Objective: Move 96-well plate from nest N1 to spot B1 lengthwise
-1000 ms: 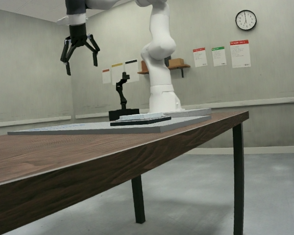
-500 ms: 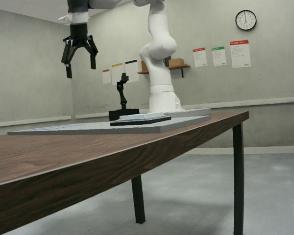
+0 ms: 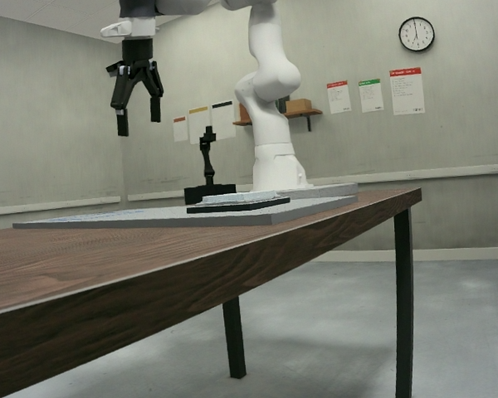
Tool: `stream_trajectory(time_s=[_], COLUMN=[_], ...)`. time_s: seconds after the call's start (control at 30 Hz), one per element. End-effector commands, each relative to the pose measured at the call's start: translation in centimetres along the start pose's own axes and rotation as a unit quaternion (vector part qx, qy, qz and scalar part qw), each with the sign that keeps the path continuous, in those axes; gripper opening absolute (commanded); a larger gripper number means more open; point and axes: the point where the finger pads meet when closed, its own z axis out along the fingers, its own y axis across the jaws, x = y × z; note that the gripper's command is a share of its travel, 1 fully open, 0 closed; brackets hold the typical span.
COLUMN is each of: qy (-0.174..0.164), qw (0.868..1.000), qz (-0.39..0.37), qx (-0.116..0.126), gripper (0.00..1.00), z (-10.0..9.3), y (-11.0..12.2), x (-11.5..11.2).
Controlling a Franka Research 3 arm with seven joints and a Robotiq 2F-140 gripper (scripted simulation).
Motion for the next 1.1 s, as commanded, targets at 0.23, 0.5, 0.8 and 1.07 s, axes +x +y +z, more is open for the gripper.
stream_trajectory(time_s=[0.23,0.5,0.8,1.07], qy=[-0.007,-0.009,-0.009,-0.008], qw=[0.992,0.980,0.965,0.944], qz=[-0.118,-0.189,-0.249,-0.317], qx=[0.035,0.056,0.075,0.095], gripper=[1.00,1.00,1.00,1.00], z=[-0.4,-0.7,-0.9,-1.2], y=[-3.7,-6.3,-8.5,-10.7], x=[-2.9,-5.9,-8.7,-12.0])
